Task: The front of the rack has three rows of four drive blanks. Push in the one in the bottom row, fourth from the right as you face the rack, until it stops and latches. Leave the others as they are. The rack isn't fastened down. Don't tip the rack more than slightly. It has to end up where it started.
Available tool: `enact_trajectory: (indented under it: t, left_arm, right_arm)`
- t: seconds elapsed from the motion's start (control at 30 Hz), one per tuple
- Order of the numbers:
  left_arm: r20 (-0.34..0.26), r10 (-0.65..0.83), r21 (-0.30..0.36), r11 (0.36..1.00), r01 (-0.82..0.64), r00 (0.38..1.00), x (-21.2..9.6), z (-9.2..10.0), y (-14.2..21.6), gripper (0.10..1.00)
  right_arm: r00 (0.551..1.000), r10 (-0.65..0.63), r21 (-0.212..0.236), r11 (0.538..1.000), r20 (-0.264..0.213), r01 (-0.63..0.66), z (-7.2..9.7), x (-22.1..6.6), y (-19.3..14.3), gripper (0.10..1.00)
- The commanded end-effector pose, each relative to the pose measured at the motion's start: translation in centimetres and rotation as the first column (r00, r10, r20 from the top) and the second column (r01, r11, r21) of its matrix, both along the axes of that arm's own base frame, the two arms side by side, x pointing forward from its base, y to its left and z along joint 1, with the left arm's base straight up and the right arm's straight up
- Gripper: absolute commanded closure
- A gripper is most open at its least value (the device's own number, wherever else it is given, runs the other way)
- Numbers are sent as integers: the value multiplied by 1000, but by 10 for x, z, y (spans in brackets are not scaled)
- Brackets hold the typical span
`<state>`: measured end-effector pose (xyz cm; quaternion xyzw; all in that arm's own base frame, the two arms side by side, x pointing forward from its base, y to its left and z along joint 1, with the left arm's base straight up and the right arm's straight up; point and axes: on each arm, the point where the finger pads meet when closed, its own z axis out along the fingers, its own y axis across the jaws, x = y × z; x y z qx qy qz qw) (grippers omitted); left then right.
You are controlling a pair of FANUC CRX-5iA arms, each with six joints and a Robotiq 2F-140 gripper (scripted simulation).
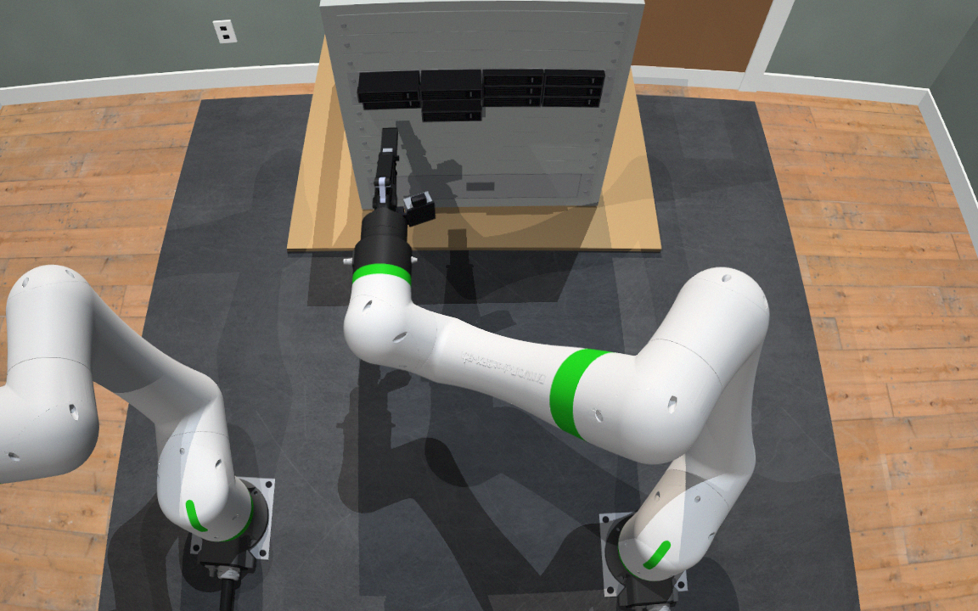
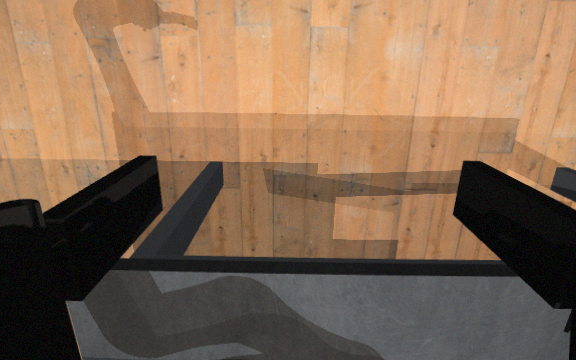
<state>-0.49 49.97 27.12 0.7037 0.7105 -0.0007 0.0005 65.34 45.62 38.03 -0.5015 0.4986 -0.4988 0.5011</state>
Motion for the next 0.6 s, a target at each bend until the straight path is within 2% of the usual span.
enact_trajectory:
  t: [0.0, 0.57]
  left_arm:
    - [0, 0, 2, 1000, 0, 1000, 0, 1, 0, 98]
    - [0, 0, 2, 1000, 0, 1000, 0, 1, 0, 98]
  right_arm:
    - [1000, -1, 2, 1000, 1, 1, 1, -15, 0, 999]
    - [1000, -1, 2, 1000, 1, 1, 1, -17, 0, 999]
